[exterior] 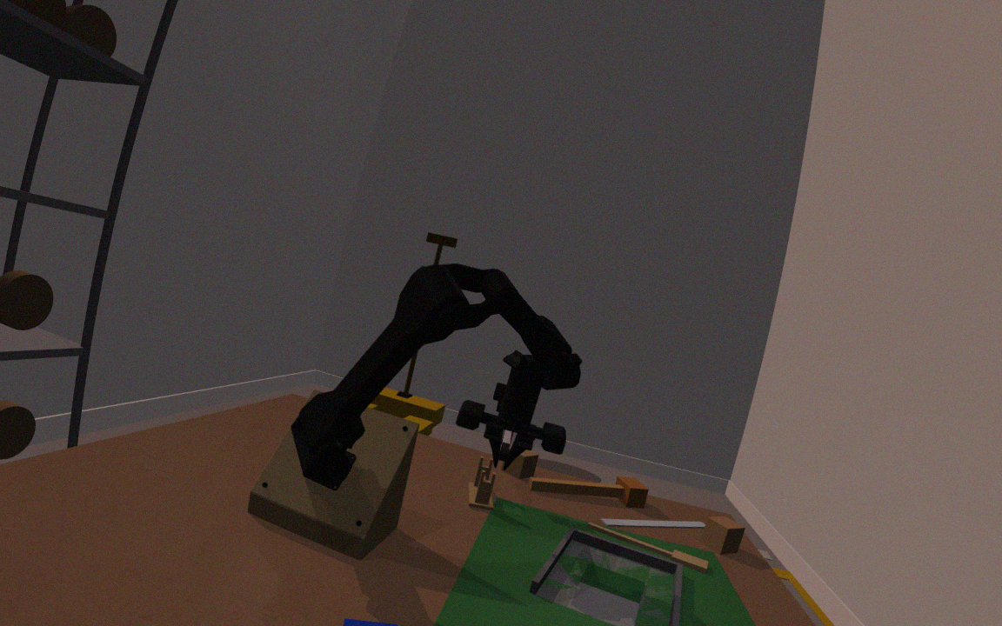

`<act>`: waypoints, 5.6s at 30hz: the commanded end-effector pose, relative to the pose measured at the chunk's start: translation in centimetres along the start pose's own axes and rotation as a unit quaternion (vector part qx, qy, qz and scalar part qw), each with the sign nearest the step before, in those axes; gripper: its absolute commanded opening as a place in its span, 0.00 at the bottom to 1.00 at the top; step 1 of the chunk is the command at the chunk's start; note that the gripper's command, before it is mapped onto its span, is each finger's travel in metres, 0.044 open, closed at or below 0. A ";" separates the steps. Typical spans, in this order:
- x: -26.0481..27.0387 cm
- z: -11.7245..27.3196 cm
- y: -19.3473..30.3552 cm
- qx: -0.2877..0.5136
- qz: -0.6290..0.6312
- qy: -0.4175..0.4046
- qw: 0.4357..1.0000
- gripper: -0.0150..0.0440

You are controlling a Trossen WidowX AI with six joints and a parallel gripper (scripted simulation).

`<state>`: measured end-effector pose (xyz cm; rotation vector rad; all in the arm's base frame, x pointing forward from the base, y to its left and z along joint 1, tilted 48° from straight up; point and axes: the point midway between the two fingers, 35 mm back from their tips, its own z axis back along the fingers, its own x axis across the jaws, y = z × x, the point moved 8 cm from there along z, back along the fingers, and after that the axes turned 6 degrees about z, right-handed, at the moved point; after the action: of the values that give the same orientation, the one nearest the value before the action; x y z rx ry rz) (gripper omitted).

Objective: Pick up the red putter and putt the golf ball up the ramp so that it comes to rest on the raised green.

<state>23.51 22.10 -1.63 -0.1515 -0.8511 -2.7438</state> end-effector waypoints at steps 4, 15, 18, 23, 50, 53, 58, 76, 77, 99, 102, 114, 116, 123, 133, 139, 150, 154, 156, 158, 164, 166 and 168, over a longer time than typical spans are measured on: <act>-0.3 2.5 4.5 0.006 -0.132 0.015 0.991 0.25; 0.4 5.0 11.2 0.022 -0.323 0.031 0.946 0.25; 0.8 5.6 12.9 0.026 -0.373 0.036 0.927 0.25; 1.7 6.4 15.9 0.033 -0.454 0.044 0.889 0.25; 10.4 9.1 28.7 0.070 -0.803 0.104 0.583 0.25; 10.5 9.1 28.8 0.070 -0.804 0.105 0.581 0.25; 10.5 9.0 28.8 0.070 -0.804 0.104 0.581 0.25; 10.5 5.0 29.8 0.070 -0.805 0.105 0.580 0.25; 10.5 4.9 29.9 0.070 -0.805 0.105 0.580 0.25; 10.3 2.7 30.4 0.071 -0.805 0.101 0.580 0.25; 10.3 2.7 30.4 0.071 -0.805 0.101 0.580 0.25; 11.7 3.0 33.1 0.071 -0.805 0.106 0.580 0.25; 11.7 3.0 33.2 0.071 -0.805 0.107 0.580 0.25; 11.7 3.0 33.2 0.071 -0.805 0.107 0.580 0.25; 10.5 2.5 31.6 0.067 -0.802 0.100 0.585 0.25; 7.1 0.9 25.0 0.063 -0.804 0.099 0.583 0.25; 6.2 0.1 20.8 0.068 -0.805 0.105 0.580 0.25; 6.0 1.5 20.5 0.067 -0.805 0.104 0.580 0.25; 6.0 2.5 20.2 0.067 -0.805 0.104 0.581 0.25; 6.0 3.5 20.0 0.067 -0.805 0.103 0.581 0.25; 6.2 5.7 19.4 0.068 -0.805 0.104 0.580 0.25; 6.2 5.7 19.4 0.068 -0.805 0.104 0.580 0.25; 6.3 4.9 19.7 0.068 -0.804 0.104 0.582 0.25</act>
<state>23.08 8.02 14.24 1.8754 -1.5712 -3.8438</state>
